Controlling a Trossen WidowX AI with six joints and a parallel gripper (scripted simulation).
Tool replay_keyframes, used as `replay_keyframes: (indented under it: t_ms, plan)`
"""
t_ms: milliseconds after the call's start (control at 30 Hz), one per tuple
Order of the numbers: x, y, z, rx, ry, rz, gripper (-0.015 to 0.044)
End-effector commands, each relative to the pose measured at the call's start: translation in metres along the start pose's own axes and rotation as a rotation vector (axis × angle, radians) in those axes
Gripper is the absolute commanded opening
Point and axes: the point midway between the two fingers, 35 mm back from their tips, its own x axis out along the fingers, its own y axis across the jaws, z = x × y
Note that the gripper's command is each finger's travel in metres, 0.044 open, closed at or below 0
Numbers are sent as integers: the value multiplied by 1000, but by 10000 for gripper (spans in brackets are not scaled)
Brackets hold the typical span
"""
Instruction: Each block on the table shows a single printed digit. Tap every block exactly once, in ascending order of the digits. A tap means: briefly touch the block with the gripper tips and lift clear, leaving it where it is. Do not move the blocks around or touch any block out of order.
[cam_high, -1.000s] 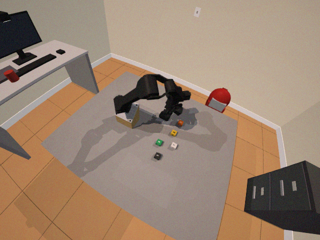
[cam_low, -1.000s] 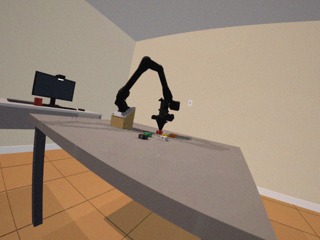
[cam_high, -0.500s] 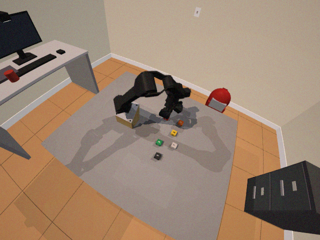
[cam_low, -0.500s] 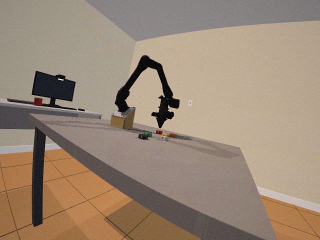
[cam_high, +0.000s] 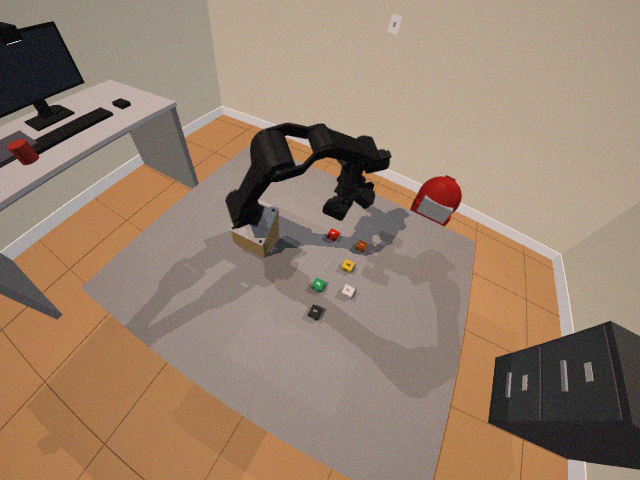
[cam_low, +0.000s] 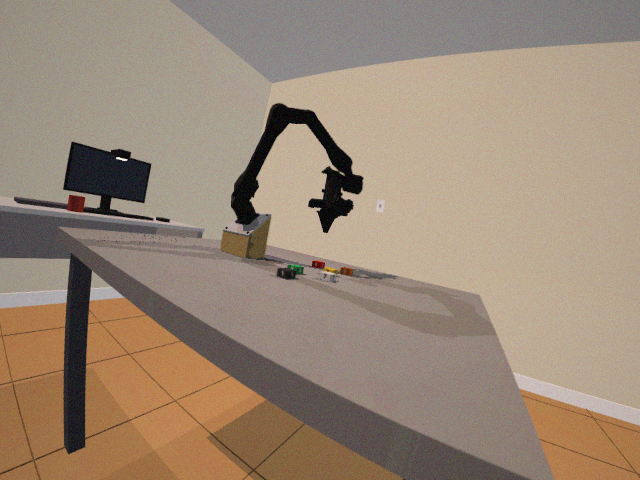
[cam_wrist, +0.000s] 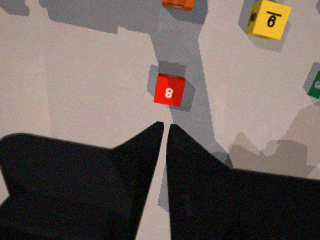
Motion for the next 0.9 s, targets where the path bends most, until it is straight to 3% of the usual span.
replay_keyframes:
  t_ms: [0,233,433,600,867]
  plan:
    - [-6,-18,20,6,9,6,20]
    - [-3,-103,90,10,6,-7,20]
    - [0,-104,91,10,6,-8,20]
    - [75,-105,90,11,5,-11,20]
    - [80,-105,90,11,6,-11,20]
